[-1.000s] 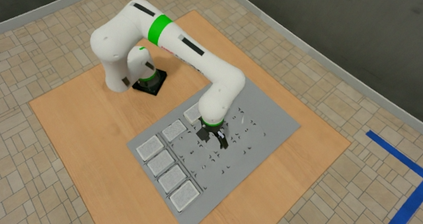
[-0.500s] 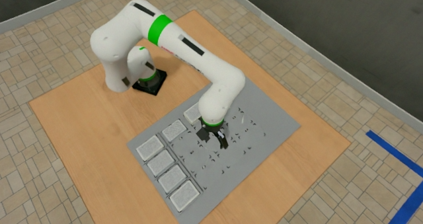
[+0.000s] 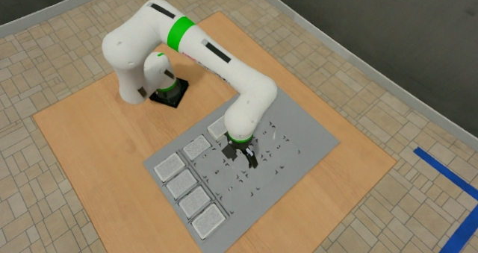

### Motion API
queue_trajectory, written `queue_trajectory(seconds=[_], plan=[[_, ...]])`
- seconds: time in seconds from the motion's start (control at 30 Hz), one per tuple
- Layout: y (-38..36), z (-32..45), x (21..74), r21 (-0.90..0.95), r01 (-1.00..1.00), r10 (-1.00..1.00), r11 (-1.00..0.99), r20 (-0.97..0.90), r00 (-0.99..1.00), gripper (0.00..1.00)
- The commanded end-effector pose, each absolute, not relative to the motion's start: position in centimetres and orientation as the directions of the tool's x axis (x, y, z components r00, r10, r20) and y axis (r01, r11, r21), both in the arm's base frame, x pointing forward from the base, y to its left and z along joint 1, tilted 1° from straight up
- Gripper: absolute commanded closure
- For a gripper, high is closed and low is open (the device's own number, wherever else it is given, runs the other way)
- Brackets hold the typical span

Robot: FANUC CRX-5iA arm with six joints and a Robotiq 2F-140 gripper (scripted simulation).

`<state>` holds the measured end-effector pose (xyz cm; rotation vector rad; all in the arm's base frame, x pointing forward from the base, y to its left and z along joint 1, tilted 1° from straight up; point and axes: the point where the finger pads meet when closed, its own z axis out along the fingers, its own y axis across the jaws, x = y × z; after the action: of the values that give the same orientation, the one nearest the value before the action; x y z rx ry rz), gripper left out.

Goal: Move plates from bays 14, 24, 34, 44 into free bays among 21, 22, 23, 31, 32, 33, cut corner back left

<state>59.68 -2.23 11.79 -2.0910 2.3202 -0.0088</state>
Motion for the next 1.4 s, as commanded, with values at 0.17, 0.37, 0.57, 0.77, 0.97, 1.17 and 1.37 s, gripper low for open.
queue_trajectory(seconds=[0.17,0.37,0.57,0.77,0.97,1.17,1.37], plan=[[-3.8,11.9,59.6,-0.018,-0.994,-0.995,0.104,-0.010,-0.104,0.00],[-5.4,11.9,59.4,-0.018,-0.994,-0.995,0.104,-0.010,-0.104,0.00],[-7.8,11.9,59.2,-0.018,-0.994,-0.995,0.104,-0.009,-0.104,0.00],[-10.2,11.8,58.9,-0.018,-0.994,-0.995,0.104,-0.009,-0.104,0.00],[-11.8,11.8,58.7,-0.018,-0.994,-0.995,0.104,-0.009,-0.104,0.00],[-14.2,11.8,58.5,-0.018,-0.994,-0.995,0.104,-0.009,-0.104,0.00],[-16.6,11.8,58.2,-0.018,-0.994,-0.995,0.104,-0.009,-0.104,0.00]])
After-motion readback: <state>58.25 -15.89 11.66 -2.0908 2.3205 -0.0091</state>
